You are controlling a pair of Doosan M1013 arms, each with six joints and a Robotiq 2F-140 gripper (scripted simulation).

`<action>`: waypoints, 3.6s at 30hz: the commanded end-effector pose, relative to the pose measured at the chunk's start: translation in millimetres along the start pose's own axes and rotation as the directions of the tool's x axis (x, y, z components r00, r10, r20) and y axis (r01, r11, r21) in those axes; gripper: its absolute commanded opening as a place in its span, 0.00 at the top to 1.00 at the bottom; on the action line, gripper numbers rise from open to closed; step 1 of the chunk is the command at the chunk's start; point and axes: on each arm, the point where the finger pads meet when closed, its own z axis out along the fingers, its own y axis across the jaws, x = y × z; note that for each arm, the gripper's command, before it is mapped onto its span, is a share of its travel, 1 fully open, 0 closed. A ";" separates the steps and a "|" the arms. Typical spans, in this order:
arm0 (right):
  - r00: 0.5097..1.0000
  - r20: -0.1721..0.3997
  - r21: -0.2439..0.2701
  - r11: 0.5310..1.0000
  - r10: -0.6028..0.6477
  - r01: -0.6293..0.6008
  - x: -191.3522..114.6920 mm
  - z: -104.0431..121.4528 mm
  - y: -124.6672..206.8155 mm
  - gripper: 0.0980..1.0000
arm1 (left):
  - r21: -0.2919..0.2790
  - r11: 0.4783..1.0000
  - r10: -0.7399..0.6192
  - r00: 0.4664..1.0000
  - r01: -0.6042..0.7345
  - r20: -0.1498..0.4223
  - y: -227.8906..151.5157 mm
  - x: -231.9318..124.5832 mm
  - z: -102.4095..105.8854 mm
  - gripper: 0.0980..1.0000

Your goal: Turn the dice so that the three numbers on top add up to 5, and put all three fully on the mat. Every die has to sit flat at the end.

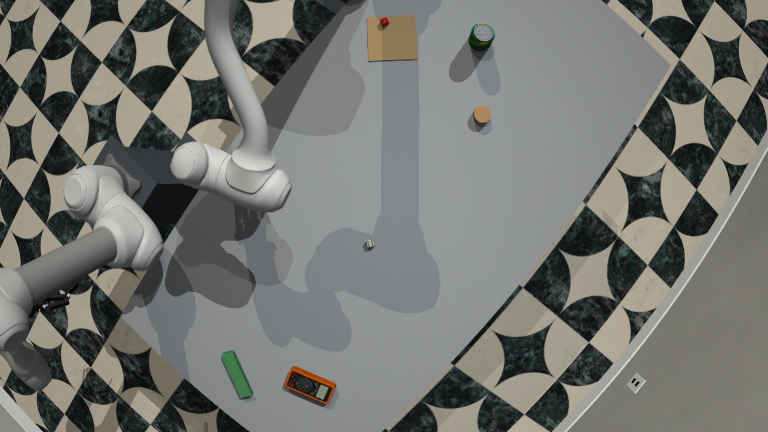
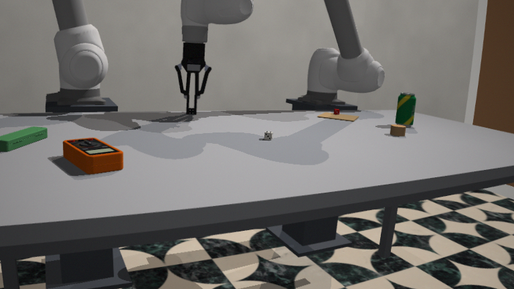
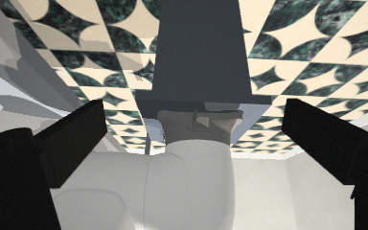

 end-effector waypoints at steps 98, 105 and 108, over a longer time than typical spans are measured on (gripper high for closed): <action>1.000 -0.001 0.000 1.000 0.000 0.000 0.0 -0.5 -0.1 0.00 | -0.001 0.997 0.073 0.997 -0.073 -0.001 -226.9 50.3 -121.3 0.91; 1.000 -0.001 0.000 1.000 0.000 0.000 0.0 -0.5 -0.1 0.00 | -0.001 0.996 0.092 0.996 -0.092 -0.001 -287.0 49.3 -123.2 0.91; 1.000 -0.001 0.000 1.000 0.000 0.000 0.0 -0.5 -0.1 0.00 | -0.001 0.995 0.100 0.995 -0.100 -0.001 -311.0 47.2 -123.6 0.91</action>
